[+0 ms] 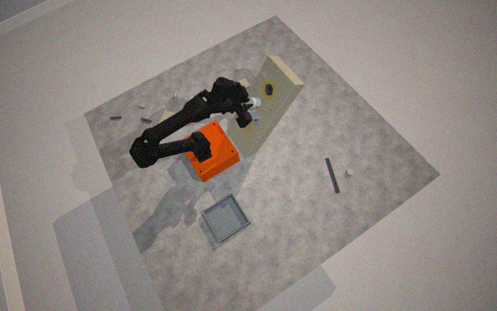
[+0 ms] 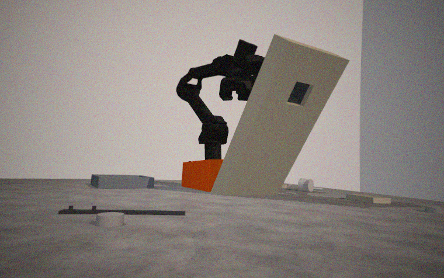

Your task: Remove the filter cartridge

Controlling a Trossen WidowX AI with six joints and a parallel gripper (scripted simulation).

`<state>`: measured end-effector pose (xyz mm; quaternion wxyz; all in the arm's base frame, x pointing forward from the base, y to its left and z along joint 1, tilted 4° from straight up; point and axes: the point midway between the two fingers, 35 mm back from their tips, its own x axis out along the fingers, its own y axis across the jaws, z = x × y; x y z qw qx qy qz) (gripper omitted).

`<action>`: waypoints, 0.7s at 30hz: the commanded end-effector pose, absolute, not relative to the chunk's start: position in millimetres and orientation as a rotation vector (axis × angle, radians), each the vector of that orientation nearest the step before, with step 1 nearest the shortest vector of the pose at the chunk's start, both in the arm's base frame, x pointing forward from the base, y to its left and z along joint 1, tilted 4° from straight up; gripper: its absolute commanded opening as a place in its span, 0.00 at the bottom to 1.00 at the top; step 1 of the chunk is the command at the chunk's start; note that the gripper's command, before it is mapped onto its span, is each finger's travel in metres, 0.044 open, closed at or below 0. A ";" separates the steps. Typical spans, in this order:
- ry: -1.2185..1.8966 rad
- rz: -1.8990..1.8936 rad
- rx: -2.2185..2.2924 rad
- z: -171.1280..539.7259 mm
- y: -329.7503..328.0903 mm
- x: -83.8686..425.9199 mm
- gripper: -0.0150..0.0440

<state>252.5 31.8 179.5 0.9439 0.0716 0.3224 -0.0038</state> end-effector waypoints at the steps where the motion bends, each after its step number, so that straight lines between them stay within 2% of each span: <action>1: 0.650 -0.013 0.144 168.9 29.7 246.6 0.25; 2: 0.650 -0.013 0.144 168.4 29.7 246.3 0.25; 6: 0.660 -0.008 0.145 173.9 31.3 249.7 0.43; 21: 0.649 -0.013 0.144 170.0 29.8 247.2 0.43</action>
